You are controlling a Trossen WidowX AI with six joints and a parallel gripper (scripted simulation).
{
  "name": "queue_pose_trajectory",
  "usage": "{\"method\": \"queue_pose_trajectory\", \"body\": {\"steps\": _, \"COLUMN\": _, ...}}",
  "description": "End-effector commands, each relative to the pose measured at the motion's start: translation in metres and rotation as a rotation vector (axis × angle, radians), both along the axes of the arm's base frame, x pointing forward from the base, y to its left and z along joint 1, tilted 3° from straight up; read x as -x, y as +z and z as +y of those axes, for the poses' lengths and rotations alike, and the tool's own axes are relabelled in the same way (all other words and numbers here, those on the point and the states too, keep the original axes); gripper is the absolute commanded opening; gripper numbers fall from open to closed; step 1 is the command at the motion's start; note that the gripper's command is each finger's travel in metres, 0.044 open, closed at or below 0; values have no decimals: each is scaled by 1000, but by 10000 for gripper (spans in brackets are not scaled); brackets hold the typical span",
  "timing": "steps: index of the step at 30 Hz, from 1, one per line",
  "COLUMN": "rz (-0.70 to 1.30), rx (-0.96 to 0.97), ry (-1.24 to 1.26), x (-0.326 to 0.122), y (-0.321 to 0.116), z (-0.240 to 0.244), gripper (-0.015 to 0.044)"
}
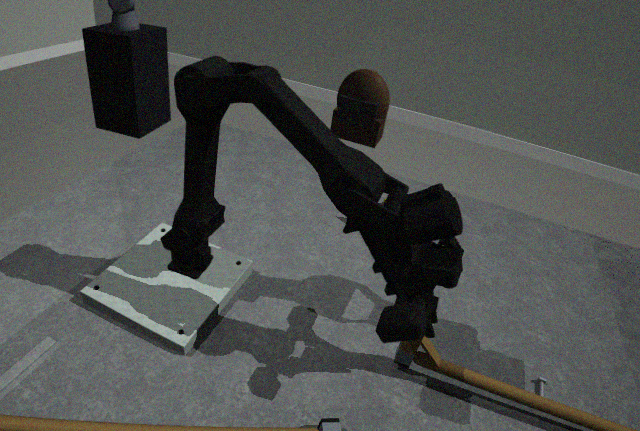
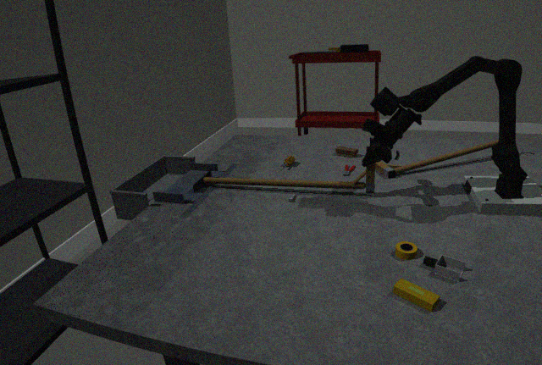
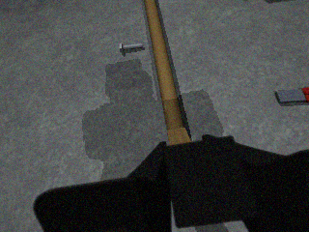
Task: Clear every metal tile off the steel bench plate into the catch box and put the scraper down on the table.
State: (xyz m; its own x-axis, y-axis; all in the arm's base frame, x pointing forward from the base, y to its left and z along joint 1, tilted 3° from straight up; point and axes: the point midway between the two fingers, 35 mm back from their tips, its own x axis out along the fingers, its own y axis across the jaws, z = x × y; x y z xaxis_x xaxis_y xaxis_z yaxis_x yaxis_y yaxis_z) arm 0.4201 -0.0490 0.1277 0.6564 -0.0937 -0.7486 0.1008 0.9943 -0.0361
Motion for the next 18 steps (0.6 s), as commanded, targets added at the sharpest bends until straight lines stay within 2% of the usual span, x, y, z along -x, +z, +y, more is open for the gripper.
{"method": "queue_pose_trajectory", "body": {"steps": 1, "rz": -17, "rx": 1, "ry": -2, "x": 6, "y": 5, "z": 0, "gripper": 0}}
{"method": "queue_pose_trajectory", "body": {"steps": 18, "rz": -18, "rx": 1, "ry": -2, "x": 33, "y": 0, "z": 3, "gripper": 0}}
